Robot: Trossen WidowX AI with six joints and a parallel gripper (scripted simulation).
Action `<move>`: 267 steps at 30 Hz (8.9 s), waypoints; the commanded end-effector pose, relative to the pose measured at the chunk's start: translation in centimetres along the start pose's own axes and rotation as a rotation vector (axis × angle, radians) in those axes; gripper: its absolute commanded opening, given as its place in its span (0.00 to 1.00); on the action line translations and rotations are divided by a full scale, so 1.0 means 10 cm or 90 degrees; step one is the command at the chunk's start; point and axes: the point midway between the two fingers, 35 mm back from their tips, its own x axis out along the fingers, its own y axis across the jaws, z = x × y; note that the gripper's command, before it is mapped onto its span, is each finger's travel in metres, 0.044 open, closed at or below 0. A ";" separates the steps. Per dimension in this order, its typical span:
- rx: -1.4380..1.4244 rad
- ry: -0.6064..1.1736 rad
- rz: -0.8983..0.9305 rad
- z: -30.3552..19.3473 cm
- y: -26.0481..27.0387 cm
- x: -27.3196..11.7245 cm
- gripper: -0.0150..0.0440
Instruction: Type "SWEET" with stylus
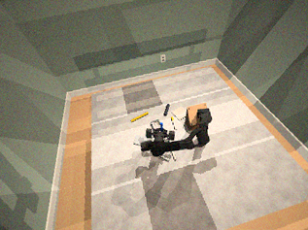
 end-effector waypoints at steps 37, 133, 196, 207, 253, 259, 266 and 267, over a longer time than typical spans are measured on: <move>-0.009 0.003 -0.001 0.29 -0.03 0.14 0.39; -0.008 0.006 -0.001 -0.25 -0.42 0.65 0.25; -0.009 0.005 -0.001 0.06 -0.44 0.82 0.39; -0.009 0.005 -0.001 0.10 -0.44 0.84 0.39; -0.009 0.005 0.000 -0.08 -0.01 0.37 0.25; -0.009 0.005 0.000 -0.07 -0.01 0.37 0.25; -0.009 0.005 0.000 0.09 0.00 0.48 0.25; -0.009 0.005 0.000 0.09 0.00 0.48 0.25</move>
